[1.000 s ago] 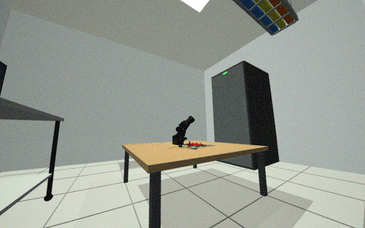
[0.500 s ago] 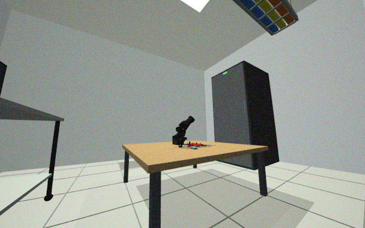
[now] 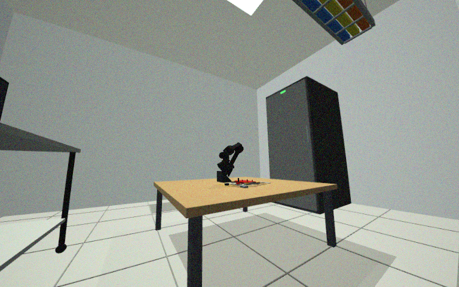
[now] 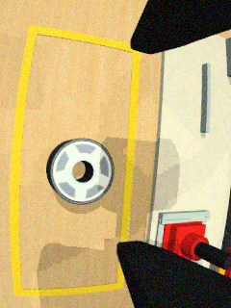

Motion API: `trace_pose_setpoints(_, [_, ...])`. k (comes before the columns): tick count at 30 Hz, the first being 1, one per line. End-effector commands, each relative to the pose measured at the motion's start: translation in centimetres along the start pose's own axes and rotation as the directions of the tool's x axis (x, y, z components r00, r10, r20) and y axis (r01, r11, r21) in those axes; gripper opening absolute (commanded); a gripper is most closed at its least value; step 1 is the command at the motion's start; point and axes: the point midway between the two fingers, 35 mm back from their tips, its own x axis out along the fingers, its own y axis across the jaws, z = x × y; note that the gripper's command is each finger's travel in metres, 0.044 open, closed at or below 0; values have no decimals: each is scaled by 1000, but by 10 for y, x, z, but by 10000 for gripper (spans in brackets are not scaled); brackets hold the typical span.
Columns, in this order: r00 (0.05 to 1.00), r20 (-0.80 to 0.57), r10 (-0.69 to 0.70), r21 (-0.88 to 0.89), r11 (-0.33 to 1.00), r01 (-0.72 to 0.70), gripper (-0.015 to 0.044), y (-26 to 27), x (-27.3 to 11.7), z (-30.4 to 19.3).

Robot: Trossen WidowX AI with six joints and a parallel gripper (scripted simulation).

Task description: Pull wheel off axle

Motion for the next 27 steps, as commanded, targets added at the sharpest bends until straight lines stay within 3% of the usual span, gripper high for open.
trace_pose_setpoints(1, [1000,3,-3,6,1000,3,440,-34,-23,-13])
trace_pose_setpoints(6, [1000,-2,-8,5,1000,8,440,-66,-39,-29])
trace_pose_setpoints(27, [1000,-2,-8,5,1000,8,440,-66,-39,-29])
